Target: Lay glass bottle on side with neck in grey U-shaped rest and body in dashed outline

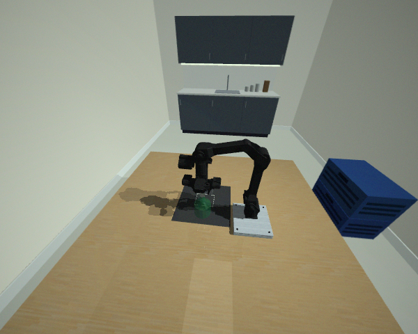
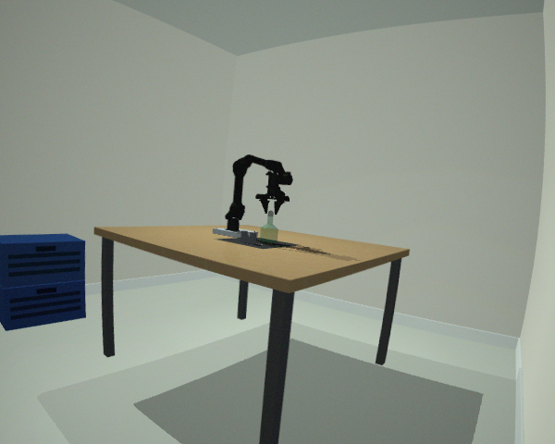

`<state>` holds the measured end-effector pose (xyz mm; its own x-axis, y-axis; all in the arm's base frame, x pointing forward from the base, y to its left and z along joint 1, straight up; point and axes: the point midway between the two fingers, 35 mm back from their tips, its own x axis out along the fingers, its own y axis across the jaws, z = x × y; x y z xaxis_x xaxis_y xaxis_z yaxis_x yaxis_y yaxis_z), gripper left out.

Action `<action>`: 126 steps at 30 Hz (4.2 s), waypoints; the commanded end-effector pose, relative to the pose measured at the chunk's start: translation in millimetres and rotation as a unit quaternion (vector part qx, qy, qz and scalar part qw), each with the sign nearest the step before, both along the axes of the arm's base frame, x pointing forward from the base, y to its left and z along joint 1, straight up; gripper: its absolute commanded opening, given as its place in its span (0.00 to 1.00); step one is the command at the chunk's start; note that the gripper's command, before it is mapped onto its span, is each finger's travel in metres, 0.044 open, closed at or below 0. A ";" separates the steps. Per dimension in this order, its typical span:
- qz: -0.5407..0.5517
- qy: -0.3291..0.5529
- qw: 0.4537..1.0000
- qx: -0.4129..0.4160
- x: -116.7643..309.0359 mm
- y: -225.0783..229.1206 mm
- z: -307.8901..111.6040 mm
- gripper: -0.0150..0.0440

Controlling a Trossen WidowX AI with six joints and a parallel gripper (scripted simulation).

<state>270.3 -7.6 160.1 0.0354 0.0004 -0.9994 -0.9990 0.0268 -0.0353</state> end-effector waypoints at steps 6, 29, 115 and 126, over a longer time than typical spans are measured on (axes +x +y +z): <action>0.002 0.003 1.000 0.002 -1.6 0.4 -1.2 0.45; 0.000 0.004 1.000 0.000 -1.8 -4.7 1.0 0.45; 0.028 0.003 0.996 0.088 -3.4 -74.1 4.3 0.45; 0.031 0.001 0.995 0.096 -3.8 -84.9 2.4 0.45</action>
